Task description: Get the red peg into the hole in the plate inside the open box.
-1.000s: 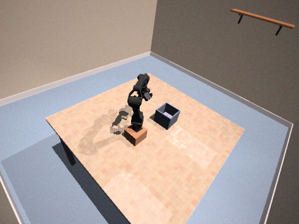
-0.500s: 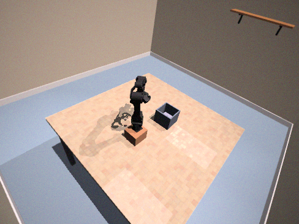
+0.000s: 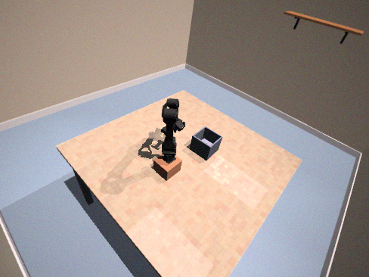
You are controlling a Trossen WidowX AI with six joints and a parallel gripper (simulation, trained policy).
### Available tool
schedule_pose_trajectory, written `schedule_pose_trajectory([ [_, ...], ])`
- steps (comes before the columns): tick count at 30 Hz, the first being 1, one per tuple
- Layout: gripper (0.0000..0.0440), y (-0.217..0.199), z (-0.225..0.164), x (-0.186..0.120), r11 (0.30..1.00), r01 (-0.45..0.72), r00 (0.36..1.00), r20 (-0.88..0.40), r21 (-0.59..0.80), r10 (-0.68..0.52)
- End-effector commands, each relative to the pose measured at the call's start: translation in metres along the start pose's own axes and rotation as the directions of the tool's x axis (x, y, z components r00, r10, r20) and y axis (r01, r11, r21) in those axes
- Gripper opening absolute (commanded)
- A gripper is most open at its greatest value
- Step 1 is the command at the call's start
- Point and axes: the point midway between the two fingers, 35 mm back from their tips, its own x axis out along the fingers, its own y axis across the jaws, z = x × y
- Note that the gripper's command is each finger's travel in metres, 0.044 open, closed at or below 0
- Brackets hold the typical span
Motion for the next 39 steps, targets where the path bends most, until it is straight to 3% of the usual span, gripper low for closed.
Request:
schedule_pose_trajectory([
  [1, 0.0440, 0.000, 0.003, 0.016, 1.000, 0.011, 0.999, 0.033, -0.024, -0.010],
  [15, 0.0413, 0.009, 0.005, 0.059, 0.999, -0.007, 0.997, 0.078, -0.049, 0.011],
  [24, 0.0362, 0.011, 0.007, 0.084, 0.999, -0.017, 0.996, 0.090, -0.037, 0.020],
  [39, 0.0000, 0.032, -0.011, 0.107, 0.995, -0.061, 0.997, 0.050, -0.077, 0.065],
])
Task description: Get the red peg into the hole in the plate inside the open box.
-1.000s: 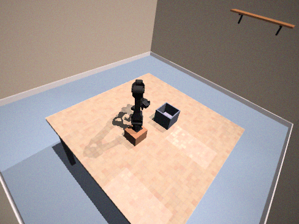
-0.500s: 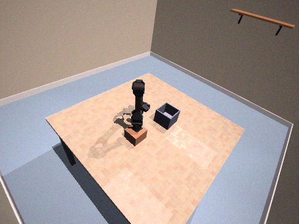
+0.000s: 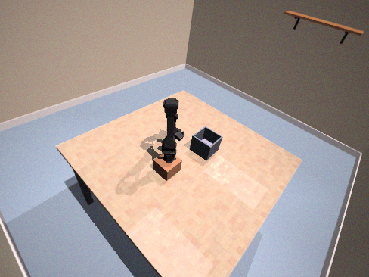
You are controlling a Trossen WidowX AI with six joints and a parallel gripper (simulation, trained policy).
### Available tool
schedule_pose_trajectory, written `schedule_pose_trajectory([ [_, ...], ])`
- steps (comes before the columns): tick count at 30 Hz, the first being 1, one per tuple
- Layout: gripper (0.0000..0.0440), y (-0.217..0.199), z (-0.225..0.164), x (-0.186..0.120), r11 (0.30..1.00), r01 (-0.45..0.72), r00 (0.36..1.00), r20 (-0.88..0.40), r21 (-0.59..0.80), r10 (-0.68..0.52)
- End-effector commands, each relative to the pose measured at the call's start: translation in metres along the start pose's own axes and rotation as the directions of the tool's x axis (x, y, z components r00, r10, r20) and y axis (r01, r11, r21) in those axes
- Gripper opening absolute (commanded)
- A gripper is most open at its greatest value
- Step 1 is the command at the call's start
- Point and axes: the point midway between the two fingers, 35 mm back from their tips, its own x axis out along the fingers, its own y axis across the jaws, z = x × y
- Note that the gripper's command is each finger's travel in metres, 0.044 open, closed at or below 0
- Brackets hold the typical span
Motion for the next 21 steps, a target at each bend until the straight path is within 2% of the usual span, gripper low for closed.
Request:
schedule_pose_trajectory([
  [1, 0.0000, 0.008, -0.007, 0.003, 0.999, -0.022, 1.000, -0.016, -0.027, 0.022],
  [21, 0.0000, 0.051, -0.015, -0.044, 0.985, -0.174, 0.982, -0.075, 0.011, 0.175],
])
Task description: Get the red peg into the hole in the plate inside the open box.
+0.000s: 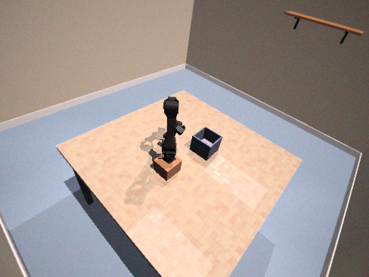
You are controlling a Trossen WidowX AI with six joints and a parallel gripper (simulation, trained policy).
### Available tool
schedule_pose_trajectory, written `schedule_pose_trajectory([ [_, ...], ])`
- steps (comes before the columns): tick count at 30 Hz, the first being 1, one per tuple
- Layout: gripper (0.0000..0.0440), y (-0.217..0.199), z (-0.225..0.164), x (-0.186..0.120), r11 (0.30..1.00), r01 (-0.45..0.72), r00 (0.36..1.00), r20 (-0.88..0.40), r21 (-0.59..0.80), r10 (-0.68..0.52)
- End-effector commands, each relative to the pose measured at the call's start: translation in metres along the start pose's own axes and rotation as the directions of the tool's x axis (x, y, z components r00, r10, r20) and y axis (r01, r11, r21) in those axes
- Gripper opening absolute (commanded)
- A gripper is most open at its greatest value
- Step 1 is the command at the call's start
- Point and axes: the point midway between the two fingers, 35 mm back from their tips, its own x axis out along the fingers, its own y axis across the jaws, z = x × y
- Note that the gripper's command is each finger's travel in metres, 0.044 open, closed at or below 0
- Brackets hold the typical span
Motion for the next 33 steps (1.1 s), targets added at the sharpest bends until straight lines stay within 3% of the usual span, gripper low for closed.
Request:
schedule_pose_trajectory([
  [1, 0.0000, 0.015, -0.002, -0.013, 0.999, -0.045, 0.999, -0.015, 0.001, 0.045],
  [16, 0.0000, 0.067, 0.009, -0.068, 0.978, -0.209, 0.977, -0.032, -0.003, 0.209],
  [33, 0.0000, 0.099, 0.075, -0.117, 0.966, -0.259, 0.964, 0.063, 0.002, 0.258],
])
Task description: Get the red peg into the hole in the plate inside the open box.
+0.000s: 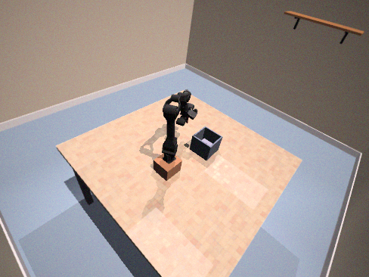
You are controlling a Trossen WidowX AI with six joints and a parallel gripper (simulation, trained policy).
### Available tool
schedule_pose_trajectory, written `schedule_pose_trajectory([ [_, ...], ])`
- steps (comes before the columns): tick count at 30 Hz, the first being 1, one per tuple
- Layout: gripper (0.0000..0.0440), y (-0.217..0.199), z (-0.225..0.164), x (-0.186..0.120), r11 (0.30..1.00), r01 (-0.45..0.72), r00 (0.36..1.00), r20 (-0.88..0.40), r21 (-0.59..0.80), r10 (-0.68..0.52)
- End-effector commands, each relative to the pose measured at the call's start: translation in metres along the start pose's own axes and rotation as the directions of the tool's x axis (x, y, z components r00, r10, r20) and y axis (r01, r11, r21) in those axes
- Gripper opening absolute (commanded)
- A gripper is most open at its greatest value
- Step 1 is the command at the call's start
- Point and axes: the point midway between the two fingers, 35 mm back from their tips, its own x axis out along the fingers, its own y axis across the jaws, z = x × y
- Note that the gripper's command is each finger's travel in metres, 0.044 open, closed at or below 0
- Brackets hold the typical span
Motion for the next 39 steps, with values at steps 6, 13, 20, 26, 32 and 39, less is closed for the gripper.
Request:
schedule_pose_trajectory([
  [6, 0.0000, 0.008, 0.044, -0.010, 1.000, 0.016, 0.998, 0.064, 0.015, -0.017],
  [13, 0.0000, 0.003, 0.074, -0.010, 0.998, 0.059, 0.993, 0.097, 0.033, -0.062],
  [20, 0.0000, -0.004, 0.100, -0.008, 0.993, 0.108, 0.987, 0.112, 0.049, -0.113],
  [26, 0.0000, -0.010, 0.118, -0.004, 0.987, 0.148, 0.982, 0.109, 0.058, -0.154],
  [32, 0.0000, -0.015, 0.133, 0.001, 0.981, 0.182, 0.977, 0.101, 0.063, -0.188],
  [39, 0.0000, -0.022, 0.147, 0.009, 0.974, 0.218, 0.971, 0.088, 0.064, -0.223],
])
